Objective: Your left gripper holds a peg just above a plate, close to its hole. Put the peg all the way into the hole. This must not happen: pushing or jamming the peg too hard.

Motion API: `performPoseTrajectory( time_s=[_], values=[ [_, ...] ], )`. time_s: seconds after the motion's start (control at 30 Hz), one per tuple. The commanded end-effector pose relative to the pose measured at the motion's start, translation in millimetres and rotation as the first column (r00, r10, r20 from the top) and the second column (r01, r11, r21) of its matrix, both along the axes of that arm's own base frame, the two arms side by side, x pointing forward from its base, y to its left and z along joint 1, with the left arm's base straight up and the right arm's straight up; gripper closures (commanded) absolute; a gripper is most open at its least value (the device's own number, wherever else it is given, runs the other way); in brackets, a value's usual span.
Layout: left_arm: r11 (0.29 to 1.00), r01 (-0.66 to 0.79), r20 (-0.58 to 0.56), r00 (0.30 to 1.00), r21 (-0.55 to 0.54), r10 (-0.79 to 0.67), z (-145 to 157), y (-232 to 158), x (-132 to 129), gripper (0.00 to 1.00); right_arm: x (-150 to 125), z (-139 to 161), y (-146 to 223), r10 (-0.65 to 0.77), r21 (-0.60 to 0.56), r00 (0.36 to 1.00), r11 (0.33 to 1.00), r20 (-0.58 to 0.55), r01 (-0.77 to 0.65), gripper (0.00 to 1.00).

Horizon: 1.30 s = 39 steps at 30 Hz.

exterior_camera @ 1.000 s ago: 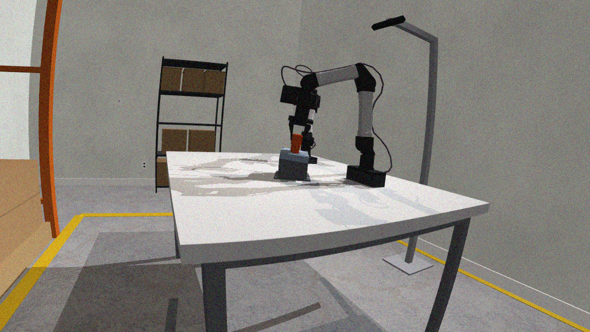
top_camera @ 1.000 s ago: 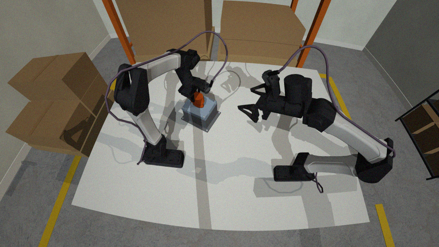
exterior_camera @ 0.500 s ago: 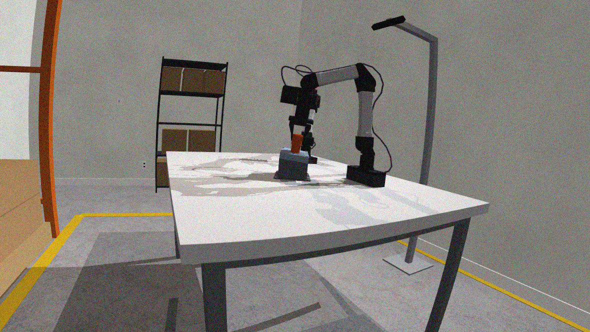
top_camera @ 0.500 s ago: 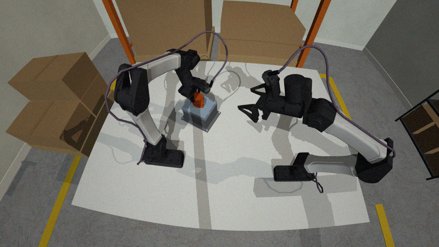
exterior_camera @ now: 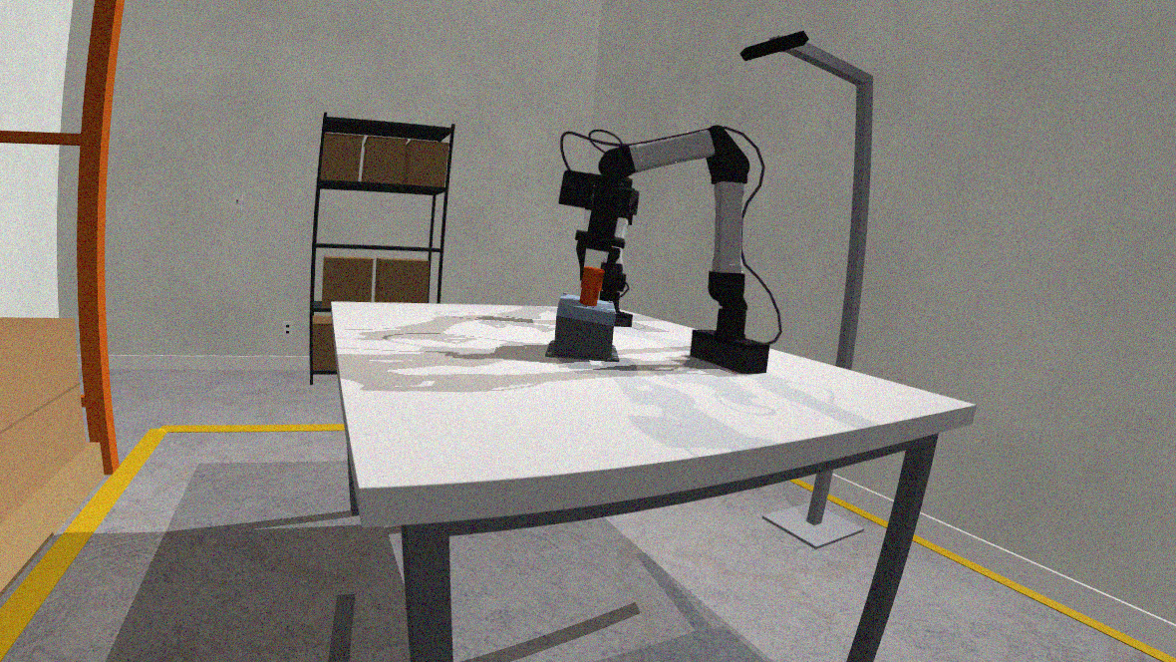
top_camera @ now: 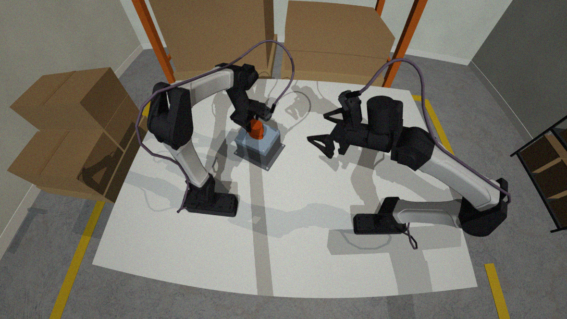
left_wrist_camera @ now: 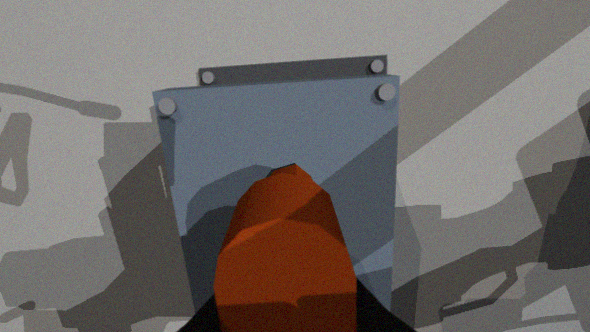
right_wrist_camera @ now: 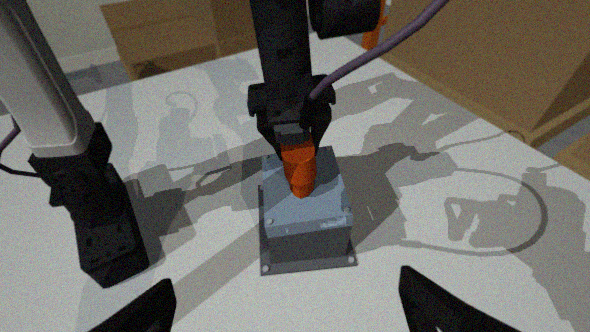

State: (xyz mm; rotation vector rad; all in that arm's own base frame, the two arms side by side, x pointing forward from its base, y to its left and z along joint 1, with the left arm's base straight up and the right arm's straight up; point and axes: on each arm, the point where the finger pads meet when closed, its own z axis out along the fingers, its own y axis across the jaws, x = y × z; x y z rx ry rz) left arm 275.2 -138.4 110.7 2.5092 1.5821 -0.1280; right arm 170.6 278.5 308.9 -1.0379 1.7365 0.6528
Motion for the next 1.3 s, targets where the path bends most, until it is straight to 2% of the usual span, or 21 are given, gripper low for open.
performPoseTrajectory(
  time_s=[0.0,0.63,0.87,1.07,1.27],
  values=[
    [1.0,-0.002,0.046,0.999,-0.021,0.003,14.2,-5.0,2.8,0.61,-1.1,11.6,-1.9,-0.002,0.028,1.0,1.0,0.013,0.002,0.0],
    [1.0,-0.007,0.046,0.999,-0.027,0.009,5.6,-2.9,3.4,0.61,-1.1,11.6,-1.9,-0.002,0.028,1.0,1.0,0.013,0.002,0.0],
    [1.0,-0.013,0.01,1.0,-0.006,0.013,-11.8,-2.3,3.1,0.61,-1.1,11.6,-1.9,-0.002,0.028,1.0,1.0,0.013,0.002,0.0],
    [1.0,-0.008,0.001,1.0,-0.001,0.008,6.1,-5.8,5.4,0.61,-1.1,11.6,-1.9,-0.002,0.028,1.0,1.0,0.013,0.002,0.0],
    [1.0,-0.008,-0.001,1.0,-0.001,0.008,7.3,-6.2,5.5,0.61,-1.1,11.6,-1.9,-0.002,0.028,1.0,1.0,0.013,0.002,0.0]
  ],
)
